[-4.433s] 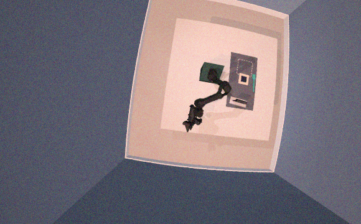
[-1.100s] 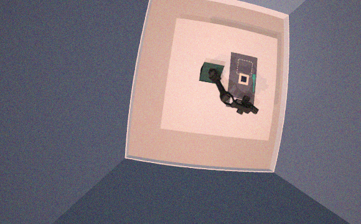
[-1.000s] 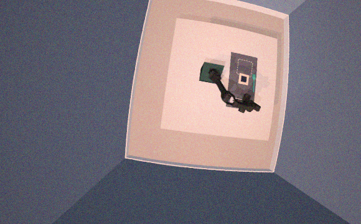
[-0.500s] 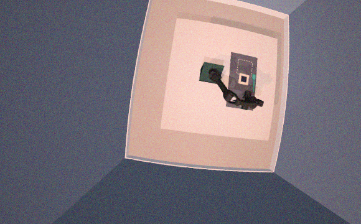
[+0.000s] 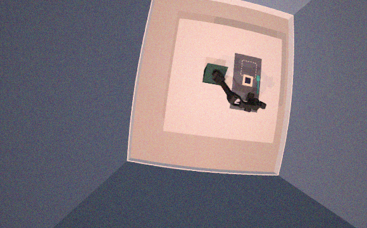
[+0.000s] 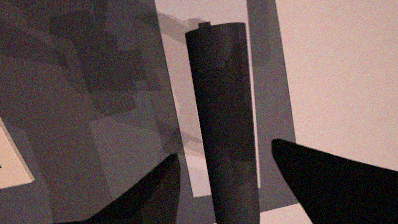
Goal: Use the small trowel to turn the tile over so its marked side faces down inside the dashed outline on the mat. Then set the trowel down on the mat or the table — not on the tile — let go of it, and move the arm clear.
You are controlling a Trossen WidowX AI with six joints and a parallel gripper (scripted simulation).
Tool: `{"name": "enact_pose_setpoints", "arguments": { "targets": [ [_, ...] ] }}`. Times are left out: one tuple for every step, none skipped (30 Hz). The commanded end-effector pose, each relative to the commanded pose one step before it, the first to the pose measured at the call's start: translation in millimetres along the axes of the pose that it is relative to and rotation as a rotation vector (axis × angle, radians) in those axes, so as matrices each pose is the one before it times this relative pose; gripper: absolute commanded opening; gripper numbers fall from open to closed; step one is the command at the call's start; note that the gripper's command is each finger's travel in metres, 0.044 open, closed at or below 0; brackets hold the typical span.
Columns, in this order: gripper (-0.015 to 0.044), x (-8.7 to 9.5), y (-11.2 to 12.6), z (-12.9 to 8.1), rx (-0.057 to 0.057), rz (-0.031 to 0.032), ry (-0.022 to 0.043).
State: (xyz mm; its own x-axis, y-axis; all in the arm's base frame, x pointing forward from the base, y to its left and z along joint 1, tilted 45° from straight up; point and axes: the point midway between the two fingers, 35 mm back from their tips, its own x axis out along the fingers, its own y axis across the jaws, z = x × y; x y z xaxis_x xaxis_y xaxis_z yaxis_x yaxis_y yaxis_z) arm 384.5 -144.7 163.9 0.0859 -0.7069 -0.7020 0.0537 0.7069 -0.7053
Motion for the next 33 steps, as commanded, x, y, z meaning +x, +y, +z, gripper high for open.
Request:
{"name": "enact_pose_setpoints", "arguments": {
  "targets": [
    [0.0270,8.69,-0.05,-1.29,-0.0045,-0.00002,0.00628],
    [0.0270,1.62,-0.12,-0.03,-0.0001,-0.00034,0.00018],
    [0.0270,1.62,-0.12,-0.04,-0.0001,-0.00035,0.00018],
    [0.0270,1.33,-0.10,-0.03,-0.0001,-0.00029,0.00015],
    [0.0270,0.80,-0.06,-0.02,-0.0001,-0.00018,0.00009],
    [0.0270,0.27,-0.02,-0.01,0.0000,-0.00006,0.00003],
    [0.0244,0.00,0.00,0.00,0.0000,0.00000,0.00000],
    [0.0217,0.00,0.00,0.00,0.0000,0.00000,0.00000],
    [0.0191,0.00,0.00,0.00,0.0000,0.00000,0.00000],
    [0.0165,0.00,0.00,0.00,0.0000,0.00000,0.00000],
    [0.0158,0.00,0.00,0.00,0.0000,0.00000,0.00000],
    [0.0152,0.00,0.00,0.00,0.0000,0.00000,0.00000],
    [0.0145,0.00,0.00,0.00,0.0000,0.00000,0.00000],
    [0.0138,0.00,0.00,0.00,0.0000,0.00000,0.00000],
    [0.0132,0.00,0.00,0.00,0.0000,0.00000,0.00000],
    [0.0130,0.00,0.00,0.00,0.0000,0.00000,0.00000],
    [0.0130,0.00,0.00,0.00,0.0000,0.00000,0.00000],
    [0.0130,0.00,0.00,0.00,0.0000,0.00000,0.00000],
    [0.0130,0.00,0.00,0.00,0.0000,0.00000,0.00000],
    [0.0130,0.00,0.00,0.00,0.0000,0.00000,0.00000],
    [0.0130,0.00,0.00,0.00,0.0000,0.00000,0.00000],
    [0.0130,0.00,0.00,0.00,0.0000,0.00000,0.00000],
    [0.0130,0.00,0.00,0.00,0.0000,0.00000,0.00000],
    [0.0130,0.00,0.00,0.00,0.0000,0.00000,0.00000],
    [0.0130,0.00,0.00,0.00,0.0000,0.00000,0.00000],
    [0.0130,0.00,0.00,0.00,0.0000,0.00000,0.00000],
    [0.0130,0.00,0.00,0.00,0.0000,0.00000,0.00000],
    [0.0130,0.00,0.00,0.00,0.0000,0.00000,0.00000],
    [0.0130,0.00,0.00,0.00,0.0000,0.00000,0.00000],
    [0.0130,0.00,0.00,0.00,0.0000,0.00000,0.00000],
    [0.0130,0.00,0.00,0.00,0.0000,0.00000,0.00000],
    [0.0130,0.00,0.00,0.00,0.0000,0.00000,0.00000],
    [0.0130,0.00,0.00,0.00,0.0000,0.00000,0.00000]
  ]
}}
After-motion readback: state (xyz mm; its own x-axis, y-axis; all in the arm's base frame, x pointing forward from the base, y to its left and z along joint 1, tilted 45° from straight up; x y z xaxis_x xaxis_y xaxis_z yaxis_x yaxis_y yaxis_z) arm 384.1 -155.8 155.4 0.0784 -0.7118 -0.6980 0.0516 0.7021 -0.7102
